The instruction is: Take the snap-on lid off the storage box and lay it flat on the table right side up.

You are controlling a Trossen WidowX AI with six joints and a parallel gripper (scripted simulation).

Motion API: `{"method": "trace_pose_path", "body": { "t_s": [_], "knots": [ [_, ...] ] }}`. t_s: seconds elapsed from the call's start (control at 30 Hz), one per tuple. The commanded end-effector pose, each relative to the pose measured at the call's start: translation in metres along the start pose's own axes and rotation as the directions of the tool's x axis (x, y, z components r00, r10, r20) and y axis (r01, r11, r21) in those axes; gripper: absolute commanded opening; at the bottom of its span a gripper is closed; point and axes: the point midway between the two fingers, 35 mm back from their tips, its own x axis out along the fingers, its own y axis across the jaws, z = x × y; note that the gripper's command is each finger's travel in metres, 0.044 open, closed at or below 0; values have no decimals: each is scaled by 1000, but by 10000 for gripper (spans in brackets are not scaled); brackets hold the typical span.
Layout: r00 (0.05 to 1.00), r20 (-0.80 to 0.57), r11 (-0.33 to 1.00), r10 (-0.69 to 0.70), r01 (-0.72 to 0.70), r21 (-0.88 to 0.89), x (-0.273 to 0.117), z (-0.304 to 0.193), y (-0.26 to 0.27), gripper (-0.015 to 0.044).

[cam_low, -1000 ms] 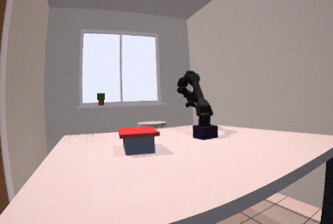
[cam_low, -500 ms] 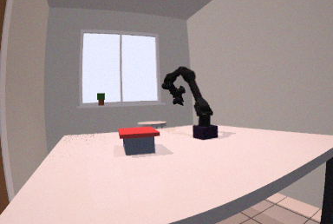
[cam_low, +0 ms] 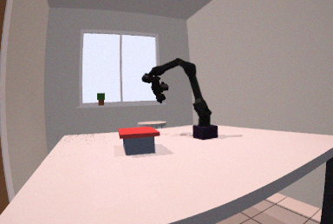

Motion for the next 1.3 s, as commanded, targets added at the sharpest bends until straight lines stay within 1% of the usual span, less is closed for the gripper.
{"method": "trace_pose_path", "body": {
  "t_s": [0.0, 0.07, 0.1, 0.17, 0.27, 0.4, 0.47, 0.63, 0.73, 0.8, 0.83, 1.03, 1.07, 1.27],
  "knots": [
    [985, -159, 988, 64, -85, -128, -49, -41, -34, 235],
    [968, -239, 976, 83, -128, -179, -72, -57, -54, 235],
    [966, -246, 974, 84, -132, -184, -74, -59, -56, 235],
    [948, -305, 962, 92, -164, -219, -90, -69, -73, 235],
    [895, -435, 925, 97, -242, -292, -125, -86, -112, 235],
    [800, -595, 861, 71, -350, -368, -168, -97, -169, 235],
    [782, -620, 846, 61, -370, -383, -174, -97, -179, 235],
    [633, -773, 720, -37, -520, -460, -215, -88, -253, 235],
    [525, -843, 651, -114, -602, -463, -234, -75, -297, 235],
    [502, -855, 639, -130, -617, -460, -238, -71, -305, 235],
    [473, -868, 624, -152, -635, -456, -242, -67, -316, 235],
    [258, -908, 522, -331, -751, -404, -261, -27, -388, 235],
    [241, -906, 514, -347, -760, -399, -262, -23, -393, 235],
    [235, -906, 511, -353, -762, -397, -262, -22, -395, 235]
  ]
}}
